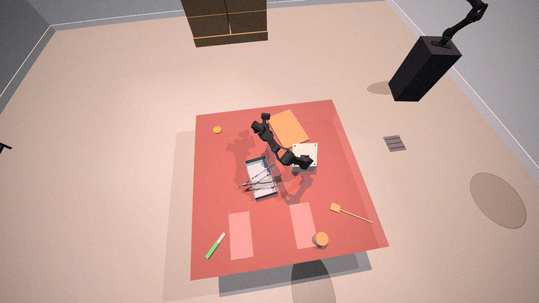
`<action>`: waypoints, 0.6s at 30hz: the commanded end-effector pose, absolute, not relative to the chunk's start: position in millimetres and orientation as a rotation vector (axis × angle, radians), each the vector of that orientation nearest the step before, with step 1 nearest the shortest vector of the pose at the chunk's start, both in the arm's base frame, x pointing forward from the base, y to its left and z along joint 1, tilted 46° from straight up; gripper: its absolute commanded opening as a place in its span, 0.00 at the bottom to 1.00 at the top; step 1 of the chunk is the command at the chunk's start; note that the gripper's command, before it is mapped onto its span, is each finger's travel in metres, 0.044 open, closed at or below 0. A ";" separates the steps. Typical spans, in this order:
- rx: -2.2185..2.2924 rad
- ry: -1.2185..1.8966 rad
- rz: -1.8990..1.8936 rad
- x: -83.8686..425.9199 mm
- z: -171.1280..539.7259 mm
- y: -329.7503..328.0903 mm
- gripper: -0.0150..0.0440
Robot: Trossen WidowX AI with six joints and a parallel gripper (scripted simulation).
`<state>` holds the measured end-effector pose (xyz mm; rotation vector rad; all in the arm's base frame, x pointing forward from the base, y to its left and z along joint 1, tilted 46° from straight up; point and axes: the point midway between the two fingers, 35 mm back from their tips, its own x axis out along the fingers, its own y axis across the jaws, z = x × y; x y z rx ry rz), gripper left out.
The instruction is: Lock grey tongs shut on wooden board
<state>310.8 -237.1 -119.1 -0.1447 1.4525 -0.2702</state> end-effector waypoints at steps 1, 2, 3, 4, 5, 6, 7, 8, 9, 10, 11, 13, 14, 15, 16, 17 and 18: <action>-0.113 1.422 -0.086 339.1 -97.7 -194.8 1.00; -0.099 1.414 -0.034 345.6 -91.2 -181.9 1.00; -0.085 1.407 0.017 351.6 -84.5 -168.7 1.00; -0.071 1.399 0.068 356.9 -77.3 -155.3 1.00; -0.056 1.392 0.118 361.6 -69.8 -141.6 1.00; -0.040 1.386 0.168 365.7 -61.9 -127.7 1.00; -0.024 1.379 0.218 369.2 -53.7 -113.7 1.00; -0.007 1.373 0.267 372.1 -45.2 -99.6 1.00; 0.010 1.368 0.316 374.3 -36.3 -85.4 1.00; 0.028 1.362 0.365 375.9 -27.0 -71.2 1.00; 0.046 1.357 0.413 376.8 -17.5 -56.9 1.00; 0.085 1.348 0.508 377.0 2.6 -28.6 1.00; 0.105 1.344 0.554 376.1 13.1 -14.6 1.00; 0.125 1.340 0.600 374.7 23.9 -0.6 1.00; 0.147 1.337 0.646 372.6 35.0 13.2 1.00; 0.168 1.334 0.691 370.1 46.3 26.7 1.00; 0.190 1.331 0.736 366.9 57.9 40.1 1.00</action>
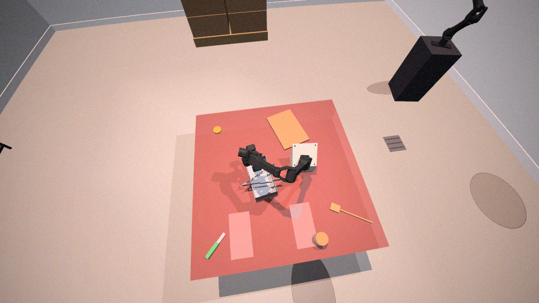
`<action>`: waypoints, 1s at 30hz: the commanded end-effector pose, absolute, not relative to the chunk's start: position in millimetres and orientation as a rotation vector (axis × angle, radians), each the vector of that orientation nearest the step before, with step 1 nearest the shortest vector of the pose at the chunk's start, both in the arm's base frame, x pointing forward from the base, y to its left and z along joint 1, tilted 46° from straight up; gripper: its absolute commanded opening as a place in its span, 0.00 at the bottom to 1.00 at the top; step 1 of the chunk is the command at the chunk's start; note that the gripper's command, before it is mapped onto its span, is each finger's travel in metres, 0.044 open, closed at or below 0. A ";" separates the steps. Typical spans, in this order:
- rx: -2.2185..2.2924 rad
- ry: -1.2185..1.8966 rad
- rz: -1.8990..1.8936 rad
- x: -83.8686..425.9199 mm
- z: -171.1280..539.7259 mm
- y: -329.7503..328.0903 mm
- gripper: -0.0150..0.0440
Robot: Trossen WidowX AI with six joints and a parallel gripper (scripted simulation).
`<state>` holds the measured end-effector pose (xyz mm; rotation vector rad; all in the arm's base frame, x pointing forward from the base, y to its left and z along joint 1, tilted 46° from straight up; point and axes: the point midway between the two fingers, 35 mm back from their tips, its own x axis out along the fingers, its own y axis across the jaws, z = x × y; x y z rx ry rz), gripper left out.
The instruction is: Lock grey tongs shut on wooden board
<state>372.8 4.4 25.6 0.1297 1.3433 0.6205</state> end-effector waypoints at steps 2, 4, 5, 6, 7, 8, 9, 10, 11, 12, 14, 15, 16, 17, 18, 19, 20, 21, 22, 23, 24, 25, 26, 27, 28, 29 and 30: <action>0.236 1.327 0.823 359.1 81.8 66.0 1.00; 0.280 1.324 0.900 350.3 104.3 88.5 1.00; 0.293 1.323 0.921 347.6 110.5 94.4 1.00; 0.297 1.323 0.928 346.7 112.6 96.4 1.00; 0.297 1.323 0.928 346.7 112.6 96.4 1.00; 0.297 1.323 0.928 346.7 112.6 96.4 1.00; 0.297 1.323 0.928 346.7 112.6 96.4 1.00; 0.297 1.323 0.928 346.7 112.6 96.4 1.00; 0.297 1.323 0.928 346.9 111.5 95.3 1.00; 0.297 1.323 0.928 347.3 109.2 92.9 1.00; 0.297 1.323 0.928 347.5 107.6 91.4 1.00; 0.297 1.323 0.928 347.5 107.6 91.4 1.00; 0.297 1.323 0.928 347.5 107.6 91.4 1.00; 0.297 1.323 0.928 347.5 107.6 91.4 1.00; 0.297 1.323 0.928 347.5 107.4 91.6 1.00; 0.296 1.323 0.928 347.6 107.0 92.0 1.00; 0.296 1.323 0.928 347.7 106.4 92.5 1.00; 0.296 1.323 0.927 347.8 105.7 93.3 1.00; 0.296 1.323 0.927 348.0 104.7 94.2 1.00; 0.296 1.323 0.927 348.1 103.5 95.3 1.00; 0.296 1.323 0.927 348.3 102.3 96.4 1.00; 0.295 1.323 0.927 348.5 101.1 97.6 1.00; 0.295 1.324 0.927 348.6 99.9 98.7 1.00; 0.295 1.324 0.927 348.8 98.8 99.8 1.00; 0.295 1.324 0.926 348.9 97.6 101.0 1.00; 0.295 1.324 0.926 349.0 96.4 102.1 1.00; 0.295 1.324 0.926 349.1 95.2 103.3 1.00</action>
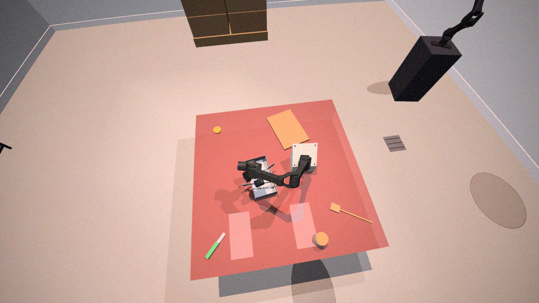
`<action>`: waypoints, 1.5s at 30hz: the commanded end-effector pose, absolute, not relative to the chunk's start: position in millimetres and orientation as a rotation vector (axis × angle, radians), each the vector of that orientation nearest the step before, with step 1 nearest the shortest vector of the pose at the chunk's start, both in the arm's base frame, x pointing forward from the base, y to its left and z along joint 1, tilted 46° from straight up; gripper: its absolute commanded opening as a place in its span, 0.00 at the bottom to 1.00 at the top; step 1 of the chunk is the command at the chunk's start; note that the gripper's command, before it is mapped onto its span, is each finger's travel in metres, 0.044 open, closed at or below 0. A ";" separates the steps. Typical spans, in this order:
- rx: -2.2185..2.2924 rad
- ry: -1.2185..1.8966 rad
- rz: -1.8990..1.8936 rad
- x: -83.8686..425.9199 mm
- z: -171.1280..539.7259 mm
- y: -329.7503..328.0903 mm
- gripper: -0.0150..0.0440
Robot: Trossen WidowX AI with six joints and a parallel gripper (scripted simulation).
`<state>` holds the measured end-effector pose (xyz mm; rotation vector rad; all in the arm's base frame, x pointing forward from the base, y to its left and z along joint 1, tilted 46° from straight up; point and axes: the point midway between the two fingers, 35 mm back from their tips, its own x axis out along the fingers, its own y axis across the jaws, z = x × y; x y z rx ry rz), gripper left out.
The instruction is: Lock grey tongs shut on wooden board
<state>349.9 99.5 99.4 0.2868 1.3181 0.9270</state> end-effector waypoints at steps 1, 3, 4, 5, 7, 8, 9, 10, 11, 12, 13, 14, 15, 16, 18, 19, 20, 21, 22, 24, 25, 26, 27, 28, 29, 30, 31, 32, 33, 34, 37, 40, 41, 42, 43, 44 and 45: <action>0.295 1.324 0.926 349.3 94.0 104.5 1.00; 0.294 1.324 0.926 349.5 91.7 106.8 1.00; 0.294 1.324 0.926 349.5 90.5 107.9 1.00; 0.294 1.324 0.926 349.6 89.4 109.1 1.00; 0.294 1.324 0.926 349.8 87.1 111.5 1.00; 0.294 1.324 0.926 349.8 85.9 112.6 1.00; 0.294 1.324 0.926 349.9 84.8 113.8 1.00; 0.294 1.324 0.926 349.9 83.6 115.0 1.00; 0.294 1.324 0.926 349.9 82.5 116.2 1.00; 0.294 1.324 0.926 350.0 81.4 117.4 1.00; 0.294 1.324 0.926 350.0 80.3 118.5 1.00; 0.294 1.324 0.926 350.0 79.2 119.7 1.00; 0.294 1.324 0.926 350.0 78.0 120.9 1.00; 0.294 1.324 0.926 350.0 76.9 122.1 1.00; 0.294 1.324 0.926 350.0 74.7 124.5 1.00; 0.294 1.324 0.926 349.9 73.6 125.7 1.00; 0.294 1.323 0.926 349.9 72.5 126.9 1.00; 0.294 1.323 0.926 349.8 71.4 128.1 1.00; 0.294 1.323 0.926 349.8 70.3 129.3 1.00; 0.294 1.323 0.926 349.6 68.2 131.7 1.00; 0.294 1.323 0.926 349.6 67.1 132.9 1.00; 0.294 1.323 0.926 349.5 66.0 134.1 1.00; 0.294 1.323 0.926 349.4 64.9 135.3 1.00; 0.294 1.323 0.926 349.2 63.9 136.5 1.00; 0.295 1.323 0.927 349.1 62.8 137.7 1.00; 0.295 1.323 0.927 349.0 61.7 138.9 1.00; 0.295 1.323 0.927 348.9 60.7 140.1 1.00; 0.295 1.323 0.927 348.7 59.6 141.3 1.00; 0.295 1.323 0.927 348.6 58.6 142.5 1.00; 0.295 1.323 0.927 348.4 57.5 143.7 1.00; 0.296 1.322 0.928 347.9 54.4 147.3 1.00; 0.297 1.322 0.928 347.2 51.3 150.9 1.00; 0.297 1.322 0.929 347.0 50.3 152.1 1.00; 0.297 1.322 0.929 346.8 49.3 153.3 1.00; 0.297 1.322 0.929 346.5 48.3 154.5 1.00; 0.298 1.322 0.929 346.3 47.3 155.7 1.00; 0.298 1.322 0.930 346.0 46.3 156.9 1.00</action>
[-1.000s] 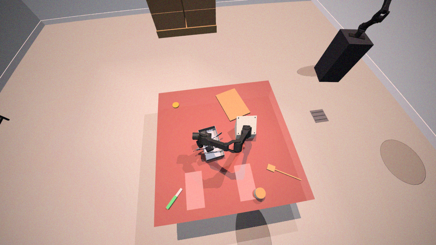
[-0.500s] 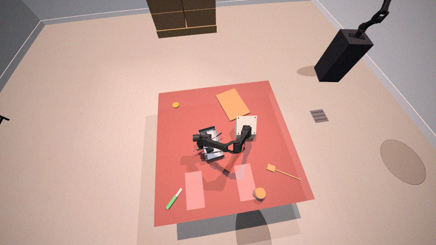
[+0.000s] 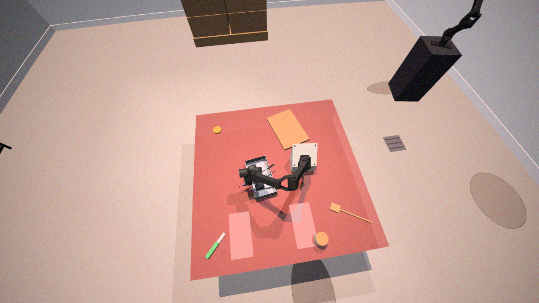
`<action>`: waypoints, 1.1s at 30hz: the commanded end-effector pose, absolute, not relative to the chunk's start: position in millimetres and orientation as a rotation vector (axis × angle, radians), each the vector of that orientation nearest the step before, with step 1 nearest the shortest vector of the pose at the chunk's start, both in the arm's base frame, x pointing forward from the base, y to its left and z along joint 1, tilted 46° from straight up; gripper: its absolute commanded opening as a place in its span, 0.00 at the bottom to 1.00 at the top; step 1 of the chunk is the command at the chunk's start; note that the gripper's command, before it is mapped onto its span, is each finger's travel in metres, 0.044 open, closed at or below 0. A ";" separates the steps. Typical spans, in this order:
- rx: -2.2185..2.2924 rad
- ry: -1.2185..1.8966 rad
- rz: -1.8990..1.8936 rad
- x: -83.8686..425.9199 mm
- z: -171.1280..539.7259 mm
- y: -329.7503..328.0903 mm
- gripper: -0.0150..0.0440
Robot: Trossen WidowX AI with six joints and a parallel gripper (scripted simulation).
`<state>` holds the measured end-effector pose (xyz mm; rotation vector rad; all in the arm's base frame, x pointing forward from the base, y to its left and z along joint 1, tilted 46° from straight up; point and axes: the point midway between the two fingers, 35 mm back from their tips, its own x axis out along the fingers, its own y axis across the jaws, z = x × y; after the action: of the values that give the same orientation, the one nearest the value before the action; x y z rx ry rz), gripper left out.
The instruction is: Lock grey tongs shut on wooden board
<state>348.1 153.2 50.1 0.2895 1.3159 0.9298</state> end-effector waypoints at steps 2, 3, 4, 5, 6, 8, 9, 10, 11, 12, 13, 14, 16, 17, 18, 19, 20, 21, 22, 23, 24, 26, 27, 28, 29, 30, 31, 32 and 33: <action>0.299 1.321 0.930 345.5 44.3 159.3 1.00; 0.299 1.321 0.930 345.2 43.3 160.5 1.00; 0.299 1.321 0.931 344.9 42.3 161.7 1.00; 0.300 1.321 0.931 344.6 41.3 162.9 1.00; 0.300 1.321 0.931 344.3 40.5 163.9 1.00; 0.300 1.321 0.932 344.1 39.9 164.6 1.00; 0.292 1.316 0.933 345.8 42.4 162.5 0.96; 0.292 1.316 0.933 345.8 42.4 162.5 0.91; 0.292 1.316 0.933 345.8 42.4 162.5 0.87; 0.292 1.316 0.933 345.8 42.4 162.5 0.86; 0.292 1.316 0.933 345.8 42.4 162.5 0.84; 0.292 1.316 0.933 345.8 42.4 162.5 0.83; 0.292 1.316 0.933 345.8 42.4 162.5 0.81; 0.292 1.316 0.933 345.8 42.4 162.5 0.80; 0.292 1.316 0.933 345.8 42.4 162.5 0.79; 0.292 1.316 0.933 345.8 42.4 162.5 0.78; 0.292 1.316 0.933 345.8 42.4 162.5 0.76; 0.292 1.316 0.933 345.8 42.4 162.5 0.75; 0.292 1.316 0.933 345.8 42.4 162.5 0.74; 0.292 1.316 0.933 345.8 42.4 162.5 0.73; 0.292 1.316 0.933 345.8 42.4 162.5 0.72; 0.292 1.316 0.933 345.8 42.4 162.5 0.70; 0.292 1.316 0.933 345.8 42.4 162.5 0.69; 0.292 1.316 0.933 345.8 42.4 162.5 0.67; 0.292 1.316 0.933 345.8 42.4 162.5 0.66; 0.292 1.316 0.933 345.8 42.4 162.5 0.65; 0.292 1.316 0.933 345.8 42.4 162.5 0.64; 0.292 1.316 0.933 345.8 42.4 162.5 0.63; 0.292 1.316 0.933 345.8 42.4 162.5 0.62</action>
<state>345.9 162.5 42.1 0.2930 1.3163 0.9314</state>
